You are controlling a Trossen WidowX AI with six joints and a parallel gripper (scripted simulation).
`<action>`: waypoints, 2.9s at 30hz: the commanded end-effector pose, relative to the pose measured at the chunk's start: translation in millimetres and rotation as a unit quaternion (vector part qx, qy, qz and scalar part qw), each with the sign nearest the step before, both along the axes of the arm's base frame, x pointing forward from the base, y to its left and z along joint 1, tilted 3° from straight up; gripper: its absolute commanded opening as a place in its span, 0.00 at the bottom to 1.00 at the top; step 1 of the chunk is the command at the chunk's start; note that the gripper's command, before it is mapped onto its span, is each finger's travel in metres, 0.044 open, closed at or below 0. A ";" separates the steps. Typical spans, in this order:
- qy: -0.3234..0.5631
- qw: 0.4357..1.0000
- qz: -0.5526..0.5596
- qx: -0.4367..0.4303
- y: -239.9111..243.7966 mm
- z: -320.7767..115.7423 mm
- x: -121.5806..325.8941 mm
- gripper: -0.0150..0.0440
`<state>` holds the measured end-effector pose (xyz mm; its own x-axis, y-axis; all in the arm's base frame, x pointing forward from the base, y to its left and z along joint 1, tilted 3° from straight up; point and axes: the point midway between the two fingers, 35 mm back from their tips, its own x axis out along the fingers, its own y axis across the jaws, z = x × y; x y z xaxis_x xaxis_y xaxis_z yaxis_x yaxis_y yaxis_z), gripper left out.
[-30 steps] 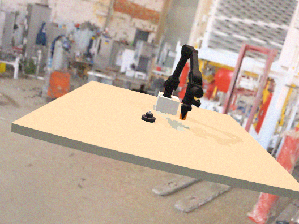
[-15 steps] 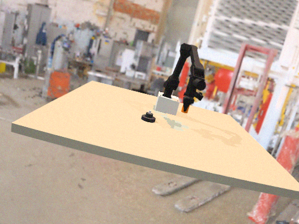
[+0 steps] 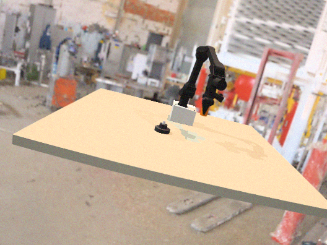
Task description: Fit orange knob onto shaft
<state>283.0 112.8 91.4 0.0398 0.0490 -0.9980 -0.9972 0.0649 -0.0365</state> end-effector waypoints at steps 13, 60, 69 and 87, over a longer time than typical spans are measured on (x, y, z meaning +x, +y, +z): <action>-0.009 1.000 0.002 0.003 -23.1 0.0 14.4 0.25; -0.010 1.000 0.002 -0.003 -156.7 -40.0 57.8 0.25; -0.011 1.000 0.002 -0.004 -184.2 -48.1 58.7 0.25; -0.011 1.000 -0.001 -0.004 -197.1 -78.4 59.9 0.25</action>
